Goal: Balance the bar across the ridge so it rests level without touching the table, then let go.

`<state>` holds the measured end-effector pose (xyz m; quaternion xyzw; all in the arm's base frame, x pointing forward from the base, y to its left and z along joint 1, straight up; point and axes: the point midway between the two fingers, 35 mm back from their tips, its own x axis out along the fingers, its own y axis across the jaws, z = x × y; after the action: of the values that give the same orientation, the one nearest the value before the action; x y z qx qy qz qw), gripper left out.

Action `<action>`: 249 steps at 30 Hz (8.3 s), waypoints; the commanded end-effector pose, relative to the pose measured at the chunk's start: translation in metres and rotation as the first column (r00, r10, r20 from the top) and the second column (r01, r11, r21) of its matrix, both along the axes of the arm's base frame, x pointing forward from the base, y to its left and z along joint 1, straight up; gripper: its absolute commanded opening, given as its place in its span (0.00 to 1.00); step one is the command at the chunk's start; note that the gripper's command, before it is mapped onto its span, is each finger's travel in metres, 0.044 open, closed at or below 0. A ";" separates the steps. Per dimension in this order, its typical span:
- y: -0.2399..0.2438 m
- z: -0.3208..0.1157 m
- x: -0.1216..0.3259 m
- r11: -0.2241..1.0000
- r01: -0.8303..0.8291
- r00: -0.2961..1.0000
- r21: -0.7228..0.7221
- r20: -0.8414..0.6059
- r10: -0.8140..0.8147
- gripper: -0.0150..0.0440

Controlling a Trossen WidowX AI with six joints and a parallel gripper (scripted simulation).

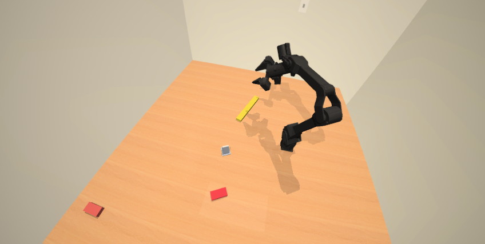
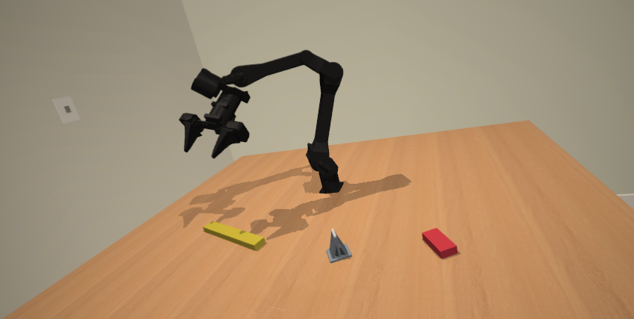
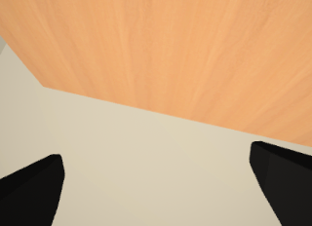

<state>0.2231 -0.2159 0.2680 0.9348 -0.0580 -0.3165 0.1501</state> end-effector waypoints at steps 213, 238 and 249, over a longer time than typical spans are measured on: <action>-0.023 -0.205 0.026 -0.535 0.810 -0.164 0.239 -0.784 -0.599 0.25; -0.023 -0.141 0.025 -0.532 0.812 -0.163 0.239 -0.783 -0.600 0.25; -0.020 -0.115 0.022 -0.531 0.813 -0.163 0.238 -0.783 -0.601 0.25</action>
<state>0.2454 -0.2356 0.1448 0.4188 -0.5732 -0.4015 -0.5786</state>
